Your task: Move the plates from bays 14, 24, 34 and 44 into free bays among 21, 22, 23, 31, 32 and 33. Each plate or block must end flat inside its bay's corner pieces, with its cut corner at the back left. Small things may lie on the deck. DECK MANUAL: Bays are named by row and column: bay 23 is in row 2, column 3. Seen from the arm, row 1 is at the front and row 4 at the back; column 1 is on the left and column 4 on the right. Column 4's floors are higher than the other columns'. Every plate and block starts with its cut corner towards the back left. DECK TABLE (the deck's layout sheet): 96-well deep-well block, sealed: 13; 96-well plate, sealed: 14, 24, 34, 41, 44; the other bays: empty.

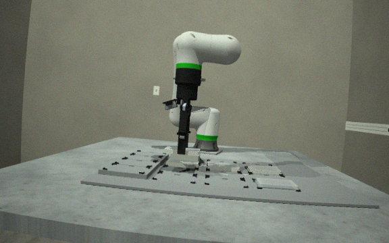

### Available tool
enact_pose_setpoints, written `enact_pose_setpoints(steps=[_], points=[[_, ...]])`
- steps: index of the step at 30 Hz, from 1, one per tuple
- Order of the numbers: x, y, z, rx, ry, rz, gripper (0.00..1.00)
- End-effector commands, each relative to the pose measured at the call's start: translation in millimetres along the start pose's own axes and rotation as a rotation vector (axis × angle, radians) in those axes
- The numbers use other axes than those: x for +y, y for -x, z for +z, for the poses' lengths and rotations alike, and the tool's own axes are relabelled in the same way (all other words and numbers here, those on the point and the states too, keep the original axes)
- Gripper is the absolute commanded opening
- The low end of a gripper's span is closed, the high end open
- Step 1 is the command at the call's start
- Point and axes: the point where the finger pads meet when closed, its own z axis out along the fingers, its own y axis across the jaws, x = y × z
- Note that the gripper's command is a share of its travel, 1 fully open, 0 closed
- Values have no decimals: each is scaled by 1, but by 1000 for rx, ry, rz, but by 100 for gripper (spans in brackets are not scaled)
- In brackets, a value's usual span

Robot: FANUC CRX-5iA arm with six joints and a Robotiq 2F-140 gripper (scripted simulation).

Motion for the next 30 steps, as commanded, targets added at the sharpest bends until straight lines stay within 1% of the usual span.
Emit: enact_pose_setpoints(steps=[1, 9, 11, 26, 30], points=[[-1, 8, -1, 1, -2, 0, 10], [-1, 29, -1, 0, -2, 0, 10], [-1, 29, -1, 0, -2, 0, 10], [-1, 69, -1, 0, -2, 0, 10], [-1, 75, -1, 0, -2, 0, 10]])
